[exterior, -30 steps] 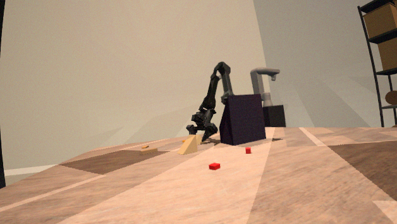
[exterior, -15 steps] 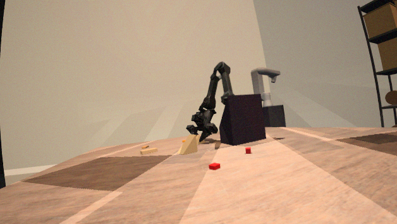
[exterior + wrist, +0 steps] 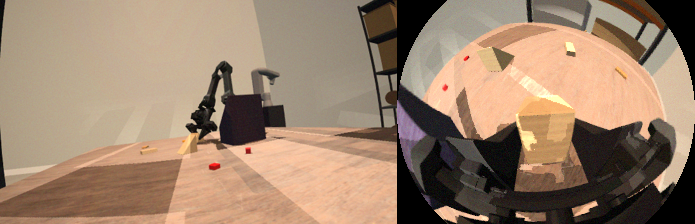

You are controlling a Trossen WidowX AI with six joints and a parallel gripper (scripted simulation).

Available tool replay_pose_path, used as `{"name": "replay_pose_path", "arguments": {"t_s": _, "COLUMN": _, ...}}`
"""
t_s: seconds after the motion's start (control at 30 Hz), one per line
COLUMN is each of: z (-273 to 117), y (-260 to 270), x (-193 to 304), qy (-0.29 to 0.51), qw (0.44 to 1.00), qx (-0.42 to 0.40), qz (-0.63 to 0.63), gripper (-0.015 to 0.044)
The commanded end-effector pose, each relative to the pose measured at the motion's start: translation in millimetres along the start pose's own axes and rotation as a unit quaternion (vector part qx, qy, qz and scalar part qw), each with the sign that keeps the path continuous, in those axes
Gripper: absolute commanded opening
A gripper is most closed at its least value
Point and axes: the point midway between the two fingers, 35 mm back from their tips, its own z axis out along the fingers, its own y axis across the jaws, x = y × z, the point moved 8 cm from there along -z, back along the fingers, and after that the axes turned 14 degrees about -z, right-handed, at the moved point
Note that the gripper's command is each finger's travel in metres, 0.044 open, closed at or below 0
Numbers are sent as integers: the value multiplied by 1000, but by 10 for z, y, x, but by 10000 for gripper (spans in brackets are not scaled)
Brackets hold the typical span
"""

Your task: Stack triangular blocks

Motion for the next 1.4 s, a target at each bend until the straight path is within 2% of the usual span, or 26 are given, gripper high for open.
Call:
{"name": "replay_pose_path", "arguments": {"t_s": 0.0, "z": -116, "y": -85, "x": -129, "qy": 1, "qw": 1000, "qx": 2, "qz": -1, "gripper": 0}}
{"name": "replay_pose_path", "arguments": {"t_s": 0.47, "z": -619, "y": -146, "x": -580, "qy": 0, "qw": 1000, "qx": 5, "qz": 1, "gripper": 0}}
{"name": "replay_pose_path", "arguments": {"t_s": 0.73, "z": -604, "y": -146, "x": -586, "qy": 1, "qw": 1000, "qx": -2, "qz": 6, "gripper": 0}}
{"name": "replay_pose_path", "arguments": {"t_s": 1.07, "z": -486, "y": -166, "x": -698, "qy": 75, "qw": 989, "qx": -92, "qz": 89, "gripper": 0}}
{"name": "replay_pose_path", "arguments": {"t_s": 1.37, "z": -403, "y": -196, "x": -830, "qy": 167, "qw": 968, "qx": -134, "qz": 134, "gripper": 0}}
